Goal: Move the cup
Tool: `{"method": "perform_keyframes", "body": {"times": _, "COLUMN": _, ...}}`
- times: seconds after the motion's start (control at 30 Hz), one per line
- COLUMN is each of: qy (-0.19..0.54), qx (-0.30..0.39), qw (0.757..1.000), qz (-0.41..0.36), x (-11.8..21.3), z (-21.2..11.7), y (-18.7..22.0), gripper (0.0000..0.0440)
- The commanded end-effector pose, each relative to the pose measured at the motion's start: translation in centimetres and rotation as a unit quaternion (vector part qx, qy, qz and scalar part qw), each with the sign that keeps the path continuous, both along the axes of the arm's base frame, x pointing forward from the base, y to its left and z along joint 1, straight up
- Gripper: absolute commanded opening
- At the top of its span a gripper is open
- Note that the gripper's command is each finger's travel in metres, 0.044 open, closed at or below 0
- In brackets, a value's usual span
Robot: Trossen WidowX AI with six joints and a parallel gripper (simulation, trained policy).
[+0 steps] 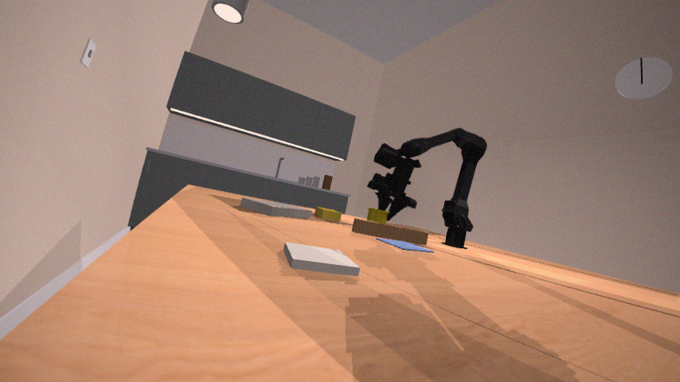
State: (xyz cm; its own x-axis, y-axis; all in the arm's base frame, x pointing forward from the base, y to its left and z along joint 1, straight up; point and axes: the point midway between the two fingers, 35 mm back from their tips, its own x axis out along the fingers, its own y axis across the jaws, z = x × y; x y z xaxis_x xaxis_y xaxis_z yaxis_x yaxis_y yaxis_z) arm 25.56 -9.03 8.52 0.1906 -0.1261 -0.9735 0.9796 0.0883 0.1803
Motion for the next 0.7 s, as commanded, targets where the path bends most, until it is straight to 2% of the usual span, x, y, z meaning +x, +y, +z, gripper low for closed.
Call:
{"method": "perform_keyframes", "body": {"times": 0.0, "qy": -0.008, "qx": 0.004, "qw": 1.000, "qz": -0.004, "x": -0.3, "z": 0.2, "y": 0.1, "gripper": 0.0183}}
{"method": "perform_keyframes", "body": {"times": 0.5, "qy": -0.063, "qx": 0.007, "qw": 0.998, "qz": -0.026, "x": -1.1, "z": 3.7, "y": -0.2, "gripper": 0.0262}}
{"method": "perform_keyframes", "body": {"times": 0.6, "qy": -0.076, "qx": 0.004, "qw": 0.997, "qz": -0.031, "x": -1.2, "z": 4.8, "y": -0.5, "gripper": 0.0295}}
{"method": "perform_keyframes", "body": {"times": 0.67, "qy": -0.083, "qx": 0.003, "qw": 0.996, "qz": -0.035, "x": -1.3, "z": 5.5, "y": -0.7, "gripper": 0.0340}}
